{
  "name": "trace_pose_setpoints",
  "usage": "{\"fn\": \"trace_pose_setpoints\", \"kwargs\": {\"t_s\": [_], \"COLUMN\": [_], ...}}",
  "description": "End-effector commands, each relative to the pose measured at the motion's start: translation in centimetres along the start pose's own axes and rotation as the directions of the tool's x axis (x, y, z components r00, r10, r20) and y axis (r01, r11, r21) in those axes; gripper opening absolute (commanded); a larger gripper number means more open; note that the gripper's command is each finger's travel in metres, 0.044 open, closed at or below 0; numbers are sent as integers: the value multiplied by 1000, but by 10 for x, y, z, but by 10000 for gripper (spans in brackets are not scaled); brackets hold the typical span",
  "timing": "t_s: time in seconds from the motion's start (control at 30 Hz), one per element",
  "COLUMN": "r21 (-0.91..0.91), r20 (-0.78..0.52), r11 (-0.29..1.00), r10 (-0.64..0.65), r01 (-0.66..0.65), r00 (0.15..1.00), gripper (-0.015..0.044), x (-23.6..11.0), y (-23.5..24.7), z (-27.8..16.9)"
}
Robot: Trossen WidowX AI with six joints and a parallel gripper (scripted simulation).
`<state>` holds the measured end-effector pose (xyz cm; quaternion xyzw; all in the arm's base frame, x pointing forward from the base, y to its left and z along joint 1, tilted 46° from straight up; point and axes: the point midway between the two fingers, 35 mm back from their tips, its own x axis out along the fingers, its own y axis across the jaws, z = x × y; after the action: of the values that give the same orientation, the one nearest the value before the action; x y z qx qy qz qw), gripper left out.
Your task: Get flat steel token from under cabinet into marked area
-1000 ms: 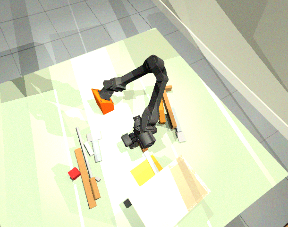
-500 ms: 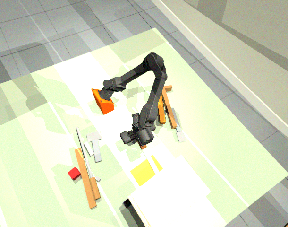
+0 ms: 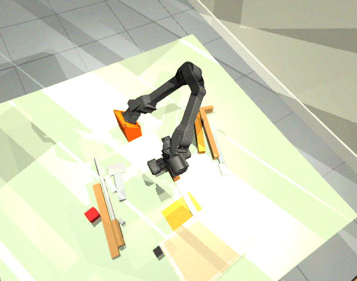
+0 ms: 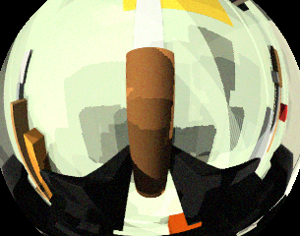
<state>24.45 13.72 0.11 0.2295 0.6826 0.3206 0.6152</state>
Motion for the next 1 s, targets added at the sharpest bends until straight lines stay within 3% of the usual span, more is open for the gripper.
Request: {"fn": "trace_pose_setpoints", "kwargs": {"t_s": [0.0, 0.97], "r21": [0, 2], "r20": [-4, -5], "r11": [1000, 1000], "r10": [0, 0], "r01": [0, 0], "r00": [1000, 1000], "gripper": [0, 0], "x": [1, 1], "y": [0, 1], "z": [-7, -42]}}
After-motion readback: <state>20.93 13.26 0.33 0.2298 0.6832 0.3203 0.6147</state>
